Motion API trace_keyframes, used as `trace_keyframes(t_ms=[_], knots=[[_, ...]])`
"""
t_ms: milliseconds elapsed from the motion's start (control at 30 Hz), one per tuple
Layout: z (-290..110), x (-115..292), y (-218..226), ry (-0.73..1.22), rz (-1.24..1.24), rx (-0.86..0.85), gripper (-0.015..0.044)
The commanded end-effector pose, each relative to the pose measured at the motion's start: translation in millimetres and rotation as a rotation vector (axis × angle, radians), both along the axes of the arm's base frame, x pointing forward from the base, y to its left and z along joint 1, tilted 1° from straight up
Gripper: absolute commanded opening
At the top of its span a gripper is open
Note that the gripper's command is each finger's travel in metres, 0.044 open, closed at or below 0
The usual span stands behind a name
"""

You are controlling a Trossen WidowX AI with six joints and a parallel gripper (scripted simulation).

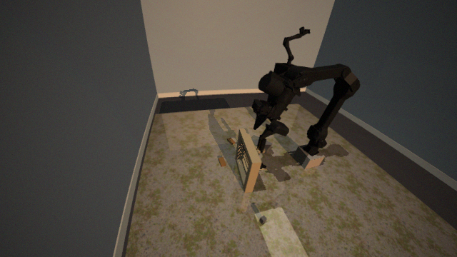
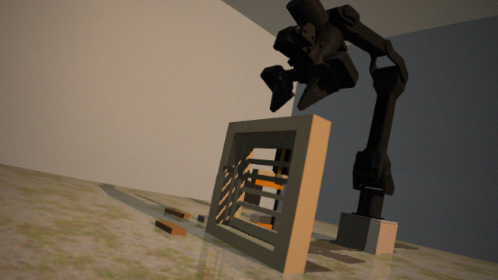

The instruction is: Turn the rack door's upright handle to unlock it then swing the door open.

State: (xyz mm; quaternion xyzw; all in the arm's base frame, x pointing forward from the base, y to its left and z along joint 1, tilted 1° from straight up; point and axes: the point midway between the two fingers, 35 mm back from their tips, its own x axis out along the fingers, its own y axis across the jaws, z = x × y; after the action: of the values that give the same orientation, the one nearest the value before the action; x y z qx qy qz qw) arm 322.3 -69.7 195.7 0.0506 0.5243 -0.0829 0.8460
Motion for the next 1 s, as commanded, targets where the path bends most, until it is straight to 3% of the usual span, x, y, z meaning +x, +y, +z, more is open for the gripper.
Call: trace_keyframes(t_ms=[0,367,967], knots=[[-7.6,-7.1,-5.3,0.11,-0.024,0.027,0.0295],[-15.4,-35.1,-15.6,0.407,-0.08,0.108,0.0295],[-35.7,-32.9,-16.4,0.412,-0.081,0.109,0.0295]])
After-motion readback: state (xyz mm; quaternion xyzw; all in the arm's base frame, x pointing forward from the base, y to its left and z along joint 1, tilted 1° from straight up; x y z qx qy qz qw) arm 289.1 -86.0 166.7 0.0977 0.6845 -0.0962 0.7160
